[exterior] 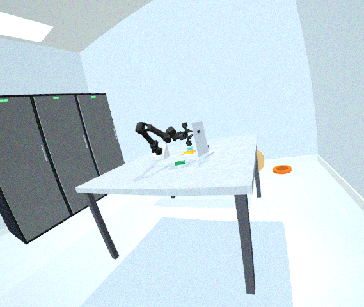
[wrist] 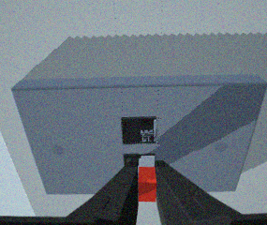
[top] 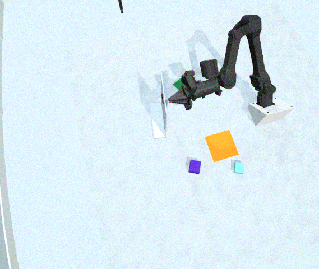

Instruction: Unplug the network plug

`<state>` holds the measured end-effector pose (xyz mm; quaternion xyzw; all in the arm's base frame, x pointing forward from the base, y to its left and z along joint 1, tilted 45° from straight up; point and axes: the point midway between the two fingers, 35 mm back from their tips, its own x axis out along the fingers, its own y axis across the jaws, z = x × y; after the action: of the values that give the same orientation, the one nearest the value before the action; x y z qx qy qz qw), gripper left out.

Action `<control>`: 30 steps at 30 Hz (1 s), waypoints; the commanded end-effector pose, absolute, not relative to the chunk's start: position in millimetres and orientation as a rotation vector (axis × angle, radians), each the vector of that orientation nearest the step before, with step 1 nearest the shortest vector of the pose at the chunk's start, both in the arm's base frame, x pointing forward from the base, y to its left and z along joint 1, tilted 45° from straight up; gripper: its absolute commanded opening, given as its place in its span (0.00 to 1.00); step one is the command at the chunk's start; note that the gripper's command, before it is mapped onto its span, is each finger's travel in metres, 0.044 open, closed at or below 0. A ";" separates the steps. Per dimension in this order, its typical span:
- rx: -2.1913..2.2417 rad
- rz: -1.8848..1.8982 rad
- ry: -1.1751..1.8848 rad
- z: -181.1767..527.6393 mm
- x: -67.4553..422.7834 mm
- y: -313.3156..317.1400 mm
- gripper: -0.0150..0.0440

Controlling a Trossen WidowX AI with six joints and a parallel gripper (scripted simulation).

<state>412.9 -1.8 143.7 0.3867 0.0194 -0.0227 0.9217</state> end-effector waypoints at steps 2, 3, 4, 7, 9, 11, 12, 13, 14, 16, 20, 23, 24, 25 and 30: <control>0.791 -0.043 0.046 142.0 413.4 -0.6 0.25; 0.791 -0.043 0.046 142.0 413.3 -0.6 0.25; 0.791 -0.043 0.046 142.0 412.9 -0.6 0.25; 0.791 -0.043 0.047 142.1 411.4 -0.6 0.25; 0.791 -0.043 0.047 142.1 410.2 -0.6 0.25; 0.791 -0.043 0.047 142.1 408.9 -0.5 0.25; 0.791 -0.043 0.047 142.1 408.3 -0.5 0.25; 0.791 -0.043 0.047 142.1 407.7 -0.4 0.25; 0.791 -0.043 0.047 142.0 407.1 -0.3 0.25; 0.791 -0.043 0.047 141.9 406.0 -0.2 0.25; 0.791 -0.043 0.047 141.6 403.7 0.3 0.25; 0.791 -0.043 0.047 141.4 402.0 0.6 0.25; 0.791 -0.043 0.047 141.3 401.4 0.7 0.25; 0.791 -0.043 0.047 141.3 400.9 0.8 0.25; 0.791 -0.043 0.047 140.9 398.1 1.4 0.25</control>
<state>401.6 0.5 141.1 0.3866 0.0221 -0.0213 0.9218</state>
